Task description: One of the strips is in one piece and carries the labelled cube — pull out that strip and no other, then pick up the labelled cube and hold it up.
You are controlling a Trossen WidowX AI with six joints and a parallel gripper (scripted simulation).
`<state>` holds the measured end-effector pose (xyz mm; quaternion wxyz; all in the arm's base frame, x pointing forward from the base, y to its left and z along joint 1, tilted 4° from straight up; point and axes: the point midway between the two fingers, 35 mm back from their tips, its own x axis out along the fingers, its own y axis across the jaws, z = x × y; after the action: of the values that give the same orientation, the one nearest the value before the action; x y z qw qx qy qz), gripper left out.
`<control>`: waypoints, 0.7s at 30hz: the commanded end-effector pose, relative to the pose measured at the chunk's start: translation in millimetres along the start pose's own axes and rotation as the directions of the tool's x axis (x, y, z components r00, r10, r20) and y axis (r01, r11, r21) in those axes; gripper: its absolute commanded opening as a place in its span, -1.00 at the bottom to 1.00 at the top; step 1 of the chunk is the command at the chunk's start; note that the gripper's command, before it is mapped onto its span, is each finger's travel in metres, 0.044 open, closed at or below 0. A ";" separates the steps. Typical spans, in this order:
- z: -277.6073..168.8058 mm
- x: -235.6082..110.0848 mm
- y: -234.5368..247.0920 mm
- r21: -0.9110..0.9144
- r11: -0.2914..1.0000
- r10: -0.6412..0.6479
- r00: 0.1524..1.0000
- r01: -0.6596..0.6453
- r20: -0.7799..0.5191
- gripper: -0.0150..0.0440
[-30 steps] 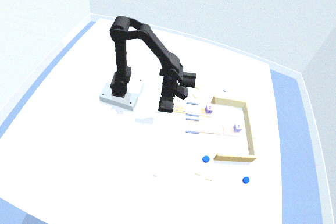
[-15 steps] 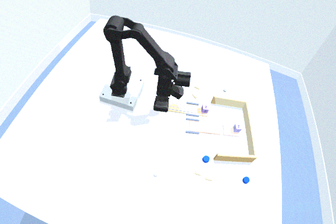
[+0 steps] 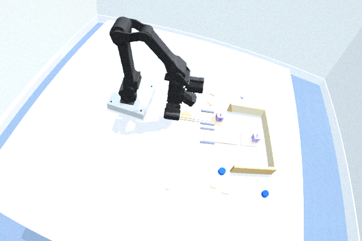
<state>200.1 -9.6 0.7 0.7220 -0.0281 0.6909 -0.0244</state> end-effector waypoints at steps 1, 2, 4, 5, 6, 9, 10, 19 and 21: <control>-9.8 4.2 0.7 -0.004 1.000 0.003 1.000 -0.004 -0.030 -0.49; -9.8 4.2 0.7 -0.004 1.000 0.003 1.000 -0.004 -0.030 -0.49; -9.8 4.2 0.7 -0.004 1.000 0.003 1.000 -0.004 -0.030 -0.49; -9.8 4.2 0.7 -0.004 1.000 0.003 1.000 -0.004 -0.030 -0.49; -9.8 4.2 0.7 -0.004 1.000 0.003 1.000 -0.004 -0.030 -0.49; -9.8 4.2 0.7 -0.004 1.000 0.003 1.000 -0.004 -0.030 -0.49; -9.8 4.2 0.7 -0.004 1.000 0.003 1.000 -0.004 -0.030 -0.49; 2.3 -20.5 -0.1 -0.002 1.000 0.002 1.000 -0.002 -0.015 -0.49; 2.5 -39.6 -0.2 -0.004 1.000 0.003 1.000 -0.004 -0.028 -0.49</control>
<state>192.8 -8.8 14.5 0.7062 -0.0303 0.7070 -0.0223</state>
